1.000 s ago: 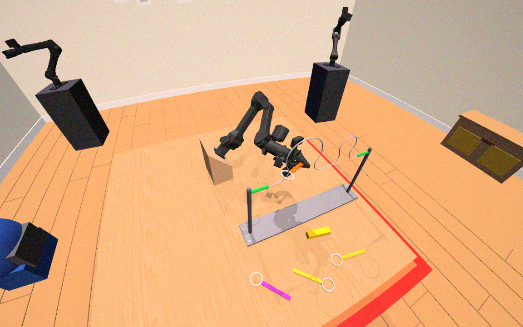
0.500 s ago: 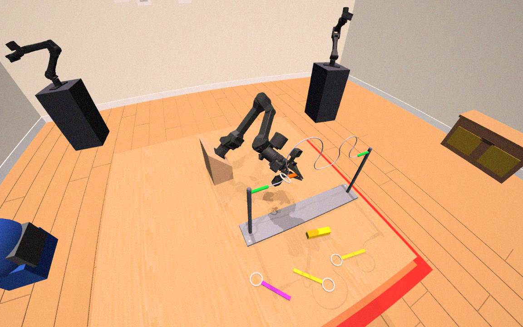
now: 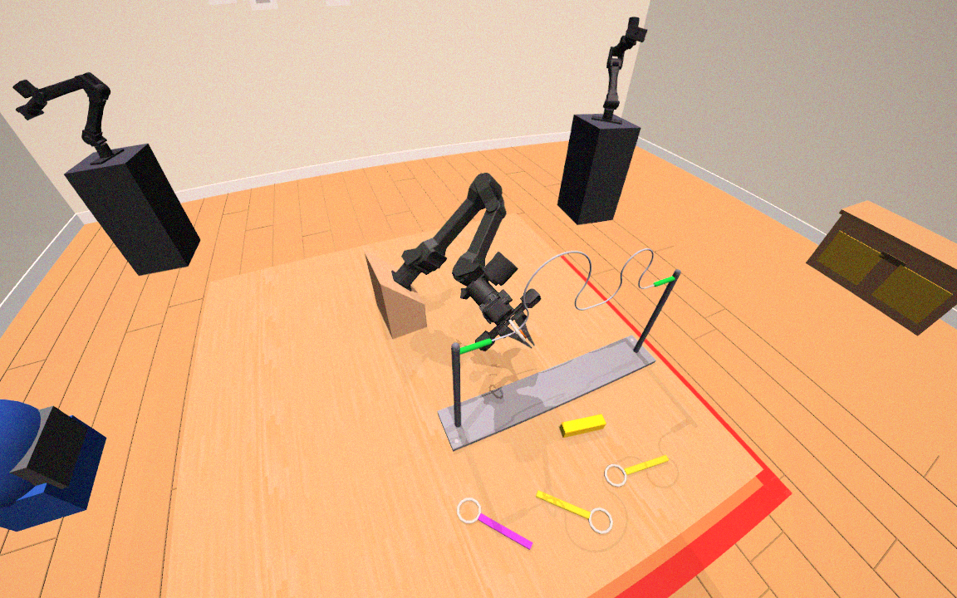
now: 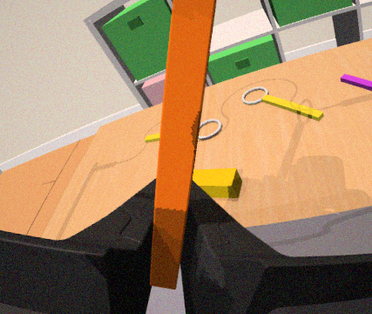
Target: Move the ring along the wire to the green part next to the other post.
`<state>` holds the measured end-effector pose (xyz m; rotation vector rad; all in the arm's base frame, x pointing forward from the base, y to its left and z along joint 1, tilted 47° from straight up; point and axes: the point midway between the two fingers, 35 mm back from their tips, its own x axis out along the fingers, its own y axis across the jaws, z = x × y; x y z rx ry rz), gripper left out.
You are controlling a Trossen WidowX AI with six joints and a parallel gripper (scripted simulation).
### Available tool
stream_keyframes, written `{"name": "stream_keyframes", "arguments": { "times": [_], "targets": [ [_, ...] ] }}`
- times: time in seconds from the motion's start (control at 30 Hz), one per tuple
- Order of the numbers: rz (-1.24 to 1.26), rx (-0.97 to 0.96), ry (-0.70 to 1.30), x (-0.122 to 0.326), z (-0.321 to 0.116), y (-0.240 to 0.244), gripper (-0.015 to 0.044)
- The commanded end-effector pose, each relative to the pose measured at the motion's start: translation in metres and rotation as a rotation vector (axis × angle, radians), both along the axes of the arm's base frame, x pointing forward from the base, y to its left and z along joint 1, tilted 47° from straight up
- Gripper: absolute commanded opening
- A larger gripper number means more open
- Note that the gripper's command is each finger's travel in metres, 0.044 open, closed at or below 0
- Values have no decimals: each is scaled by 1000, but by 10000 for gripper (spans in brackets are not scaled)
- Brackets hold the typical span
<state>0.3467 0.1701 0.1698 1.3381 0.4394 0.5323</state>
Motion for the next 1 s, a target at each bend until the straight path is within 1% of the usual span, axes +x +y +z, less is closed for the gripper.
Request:
{"name": "stream_keyframes", "arguments": {
  "times": [0.0, 0.47, 0.7, 0.97],
  "targets": [
    [2, -84, -18, 0, -14, -5, -150],
    [14, -362, -77, 3, -58, -26, -150],
    [17, -445, -95, 5, -72, -37, -150],
    [18, -492, -105, 6, -82, -46, -150]
  ]
}}
